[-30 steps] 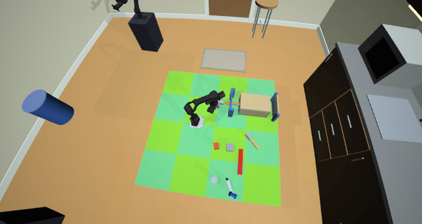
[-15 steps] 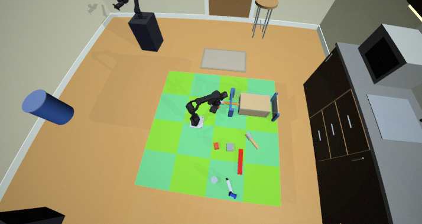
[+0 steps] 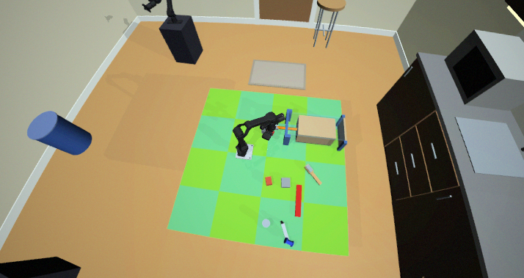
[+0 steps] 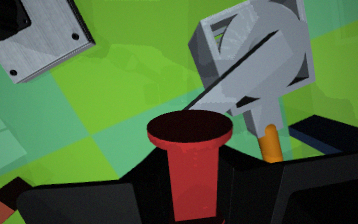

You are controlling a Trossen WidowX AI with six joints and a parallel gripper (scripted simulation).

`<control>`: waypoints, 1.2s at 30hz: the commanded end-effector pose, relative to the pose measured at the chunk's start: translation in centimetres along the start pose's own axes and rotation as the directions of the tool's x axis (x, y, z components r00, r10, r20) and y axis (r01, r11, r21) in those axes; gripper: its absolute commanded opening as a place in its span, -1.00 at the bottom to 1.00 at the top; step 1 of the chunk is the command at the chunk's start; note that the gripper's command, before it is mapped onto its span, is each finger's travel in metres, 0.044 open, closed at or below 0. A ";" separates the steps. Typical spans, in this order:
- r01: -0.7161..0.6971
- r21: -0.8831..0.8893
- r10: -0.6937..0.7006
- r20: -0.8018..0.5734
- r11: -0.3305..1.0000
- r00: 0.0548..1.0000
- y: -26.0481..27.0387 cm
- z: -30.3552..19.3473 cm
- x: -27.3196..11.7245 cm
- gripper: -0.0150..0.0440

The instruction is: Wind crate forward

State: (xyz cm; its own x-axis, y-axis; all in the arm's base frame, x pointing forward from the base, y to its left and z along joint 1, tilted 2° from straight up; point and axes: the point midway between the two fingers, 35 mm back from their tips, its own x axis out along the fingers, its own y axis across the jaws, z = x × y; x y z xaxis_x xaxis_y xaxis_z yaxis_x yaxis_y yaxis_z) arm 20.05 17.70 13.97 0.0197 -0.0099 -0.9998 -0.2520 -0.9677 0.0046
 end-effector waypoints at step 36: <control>0.025 0.000 -0.025 -0.022 1.000 0.999 -4.8 -3.0 -0.2 -0.49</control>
State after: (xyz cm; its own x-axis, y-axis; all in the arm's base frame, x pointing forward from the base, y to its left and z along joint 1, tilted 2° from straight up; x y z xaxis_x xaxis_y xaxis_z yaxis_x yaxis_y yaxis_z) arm 23.56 20.45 14.20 0.0383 -0.0126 -0.9992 -0.2504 -0.9681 0.0026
